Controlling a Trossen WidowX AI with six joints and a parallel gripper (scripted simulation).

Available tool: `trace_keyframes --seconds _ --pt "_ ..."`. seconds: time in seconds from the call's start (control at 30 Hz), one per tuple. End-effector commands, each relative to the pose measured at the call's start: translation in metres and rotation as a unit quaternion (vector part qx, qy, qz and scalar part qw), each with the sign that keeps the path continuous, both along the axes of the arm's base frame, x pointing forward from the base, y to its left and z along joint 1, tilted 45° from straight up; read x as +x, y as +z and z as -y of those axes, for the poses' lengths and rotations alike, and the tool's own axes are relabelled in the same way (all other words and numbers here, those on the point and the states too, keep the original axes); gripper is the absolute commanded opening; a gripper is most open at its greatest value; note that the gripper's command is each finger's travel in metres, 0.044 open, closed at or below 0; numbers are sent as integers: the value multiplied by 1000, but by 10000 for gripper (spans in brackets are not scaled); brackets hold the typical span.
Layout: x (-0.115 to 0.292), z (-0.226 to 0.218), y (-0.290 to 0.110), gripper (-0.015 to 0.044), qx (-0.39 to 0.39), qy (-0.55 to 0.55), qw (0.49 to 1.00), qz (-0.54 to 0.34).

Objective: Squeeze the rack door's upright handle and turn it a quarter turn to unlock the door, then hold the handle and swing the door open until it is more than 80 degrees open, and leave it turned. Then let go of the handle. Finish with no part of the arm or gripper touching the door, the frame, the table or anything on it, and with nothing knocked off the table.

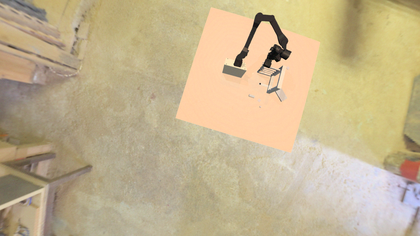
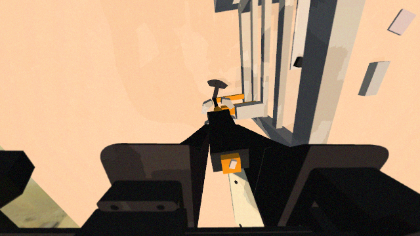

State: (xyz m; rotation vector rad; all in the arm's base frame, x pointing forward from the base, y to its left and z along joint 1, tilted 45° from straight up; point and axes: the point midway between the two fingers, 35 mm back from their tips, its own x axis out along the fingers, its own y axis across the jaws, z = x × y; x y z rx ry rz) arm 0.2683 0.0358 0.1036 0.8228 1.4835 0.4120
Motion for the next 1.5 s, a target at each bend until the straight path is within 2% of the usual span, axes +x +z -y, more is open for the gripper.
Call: trace_keyframes --seconds 0.0,0.23,0.57,0.6,1.47 --pt "1 -1 2 10 2 -7 1000 -6" --pt "1 -1 2 10 2 -7 1000 -6" --pt "1 -1 2 272 2 -7 1000 -6" --pt "1 -1 2 282 2 -7 1000 -6" --pt "-1 27 27 282 -1 -8 1000 -7"
